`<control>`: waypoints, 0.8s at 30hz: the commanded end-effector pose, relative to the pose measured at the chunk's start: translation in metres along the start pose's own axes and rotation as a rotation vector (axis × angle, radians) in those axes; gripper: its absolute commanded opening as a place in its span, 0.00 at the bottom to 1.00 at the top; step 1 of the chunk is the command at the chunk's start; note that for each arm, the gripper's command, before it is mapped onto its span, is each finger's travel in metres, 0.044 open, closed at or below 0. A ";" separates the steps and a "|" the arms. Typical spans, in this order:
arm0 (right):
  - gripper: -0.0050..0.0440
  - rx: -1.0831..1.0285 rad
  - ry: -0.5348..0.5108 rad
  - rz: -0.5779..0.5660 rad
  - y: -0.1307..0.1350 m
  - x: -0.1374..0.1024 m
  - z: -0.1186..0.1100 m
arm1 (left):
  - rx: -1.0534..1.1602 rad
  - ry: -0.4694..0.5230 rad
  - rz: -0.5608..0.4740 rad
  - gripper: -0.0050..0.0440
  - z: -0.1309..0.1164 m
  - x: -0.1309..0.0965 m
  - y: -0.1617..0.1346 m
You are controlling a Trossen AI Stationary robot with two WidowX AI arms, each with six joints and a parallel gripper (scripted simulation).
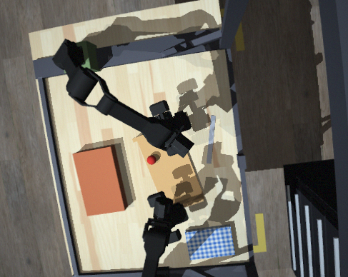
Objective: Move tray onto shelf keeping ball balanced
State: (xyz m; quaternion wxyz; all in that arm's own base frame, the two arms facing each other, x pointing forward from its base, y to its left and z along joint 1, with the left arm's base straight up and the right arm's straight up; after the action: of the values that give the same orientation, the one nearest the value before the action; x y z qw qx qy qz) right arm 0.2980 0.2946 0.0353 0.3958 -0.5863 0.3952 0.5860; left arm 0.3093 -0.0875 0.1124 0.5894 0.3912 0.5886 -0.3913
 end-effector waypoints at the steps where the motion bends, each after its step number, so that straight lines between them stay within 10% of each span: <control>1: 0.45 0.011 -0.008 -0.007 -0.001 -0.002 -0.001 | -0.003 -0.013 0.015 0.23 0.002 -0.006 0.004; 16: 0.45 0.012 -0.009 -0.006 -0.001 -0.002 -0.002 | -0.007 -0.014 0.015 0.24 0.001 -0.007 0.004; 17: 0.10 0.012 -0.009 -0.006 -0.001 -0.002 -0.002 | -0.007 -0.014 0.015 0.24 0.000 -0.007 0.004; 24: 0.10 0.007 -0.001 -0.005 -0.001 -0.002 -0.002 | -0.012 -0.016 0.018 0.24 0.000 -0.008 0.004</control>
State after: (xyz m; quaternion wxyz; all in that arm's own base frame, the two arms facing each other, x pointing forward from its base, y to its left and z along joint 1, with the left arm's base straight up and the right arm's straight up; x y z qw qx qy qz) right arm 0.2980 0.2945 0.0351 0.3966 -0.5856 0.3953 0.5862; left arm 0.3090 -0.0873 0.1122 0.5880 0.3909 0.5896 -0.3921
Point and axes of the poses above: on each arm, the point midway between the two fingers, 35 mm back from their tips, its own x axis out along the fingers, its own y axis across the jaws, z = x × y, the point moved 6 cm from there along -x, back along the fingers, and after that the axes turned 9 degrees about -x, right-handed, at the moved point
